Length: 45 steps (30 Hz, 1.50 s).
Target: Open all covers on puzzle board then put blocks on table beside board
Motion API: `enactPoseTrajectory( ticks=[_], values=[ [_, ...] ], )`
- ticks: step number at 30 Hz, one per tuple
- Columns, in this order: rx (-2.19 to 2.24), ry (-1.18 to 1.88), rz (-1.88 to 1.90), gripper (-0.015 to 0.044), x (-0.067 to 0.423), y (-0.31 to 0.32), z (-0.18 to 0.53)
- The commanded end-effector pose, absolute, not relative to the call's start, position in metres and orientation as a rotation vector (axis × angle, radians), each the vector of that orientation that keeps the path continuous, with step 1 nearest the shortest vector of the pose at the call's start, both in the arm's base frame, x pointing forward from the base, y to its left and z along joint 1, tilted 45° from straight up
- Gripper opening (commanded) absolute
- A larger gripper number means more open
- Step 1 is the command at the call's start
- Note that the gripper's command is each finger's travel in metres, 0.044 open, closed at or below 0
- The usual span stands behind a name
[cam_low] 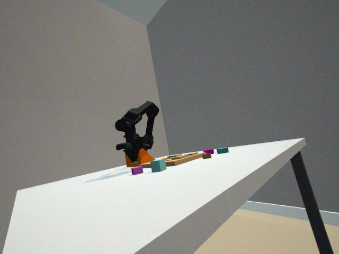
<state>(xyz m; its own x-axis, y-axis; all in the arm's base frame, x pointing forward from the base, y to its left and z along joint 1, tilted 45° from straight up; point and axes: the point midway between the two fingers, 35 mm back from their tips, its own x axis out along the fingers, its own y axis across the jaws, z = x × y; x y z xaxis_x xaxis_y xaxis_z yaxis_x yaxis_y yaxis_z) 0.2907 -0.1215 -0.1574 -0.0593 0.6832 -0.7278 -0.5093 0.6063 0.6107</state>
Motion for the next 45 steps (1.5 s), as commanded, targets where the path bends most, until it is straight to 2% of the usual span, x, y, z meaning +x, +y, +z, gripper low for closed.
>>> enactPoseTrajectory(
  ticks=[1,29,42,43,45],
  values=[
    [0.183,1.311,0.988,0.008,0.287,-0.111,-0.165],
    [0.185,1.31,0.991,0.008,0.282,-0.088,-0.185],
    [0.174,1.307,0.989,0.0421,0.283,-0.092,-0.184],
    [0.175,1.307,0.989,0.044,0.284,-0.093,-0.183],
    [0.175,1.307,0.989,0.044,0.284,-0.097,-0.179]
  ],
)
